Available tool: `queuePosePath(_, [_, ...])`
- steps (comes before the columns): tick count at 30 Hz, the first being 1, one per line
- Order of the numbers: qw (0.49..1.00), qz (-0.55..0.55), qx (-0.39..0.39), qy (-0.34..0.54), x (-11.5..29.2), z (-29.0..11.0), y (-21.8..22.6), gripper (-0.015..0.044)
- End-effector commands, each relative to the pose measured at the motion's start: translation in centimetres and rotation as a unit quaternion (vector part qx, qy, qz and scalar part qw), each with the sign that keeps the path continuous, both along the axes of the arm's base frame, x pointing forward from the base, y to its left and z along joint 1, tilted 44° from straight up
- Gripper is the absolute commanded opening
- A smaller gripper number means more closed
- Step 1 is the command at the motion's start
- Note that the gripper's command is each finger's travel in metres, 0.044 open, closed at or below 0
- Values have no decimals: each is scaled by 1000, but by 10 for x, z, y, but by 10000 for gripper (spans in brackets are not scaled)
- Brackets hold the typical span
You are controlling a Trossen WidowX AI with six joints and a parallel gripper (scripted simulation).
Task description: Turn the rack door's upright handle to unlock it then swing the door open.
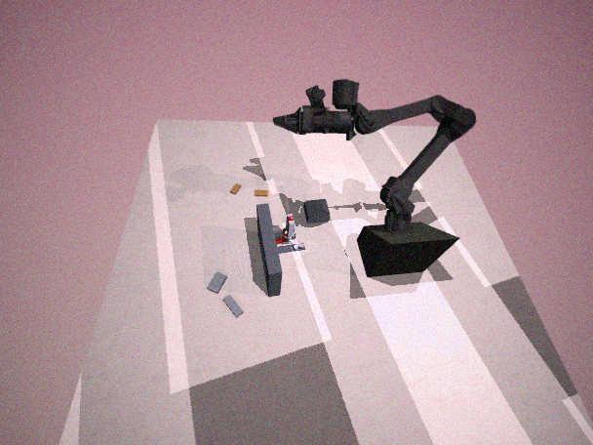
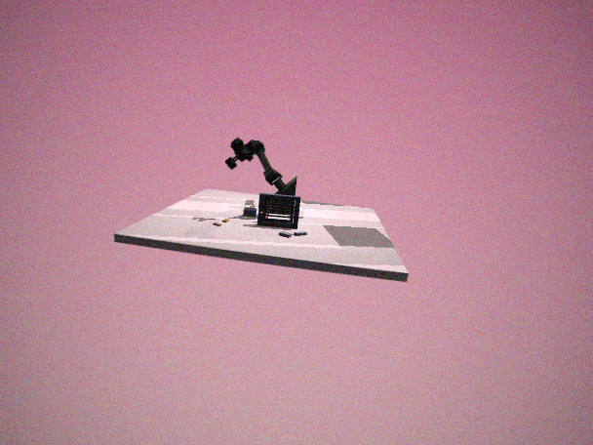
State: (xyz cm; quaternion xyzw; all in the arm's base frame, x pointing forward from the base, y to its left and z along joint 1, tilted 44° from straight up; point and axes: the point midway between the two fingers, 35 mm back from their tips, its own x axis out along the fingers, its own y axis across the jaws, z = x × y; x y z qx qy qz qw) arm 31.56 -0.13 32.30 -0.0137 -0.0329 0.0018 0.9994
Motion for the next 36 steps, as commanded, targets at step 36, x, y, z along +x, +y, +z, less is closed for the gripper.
queuePosePath(36, [872,-117,-48,472,36,-173,28,289])
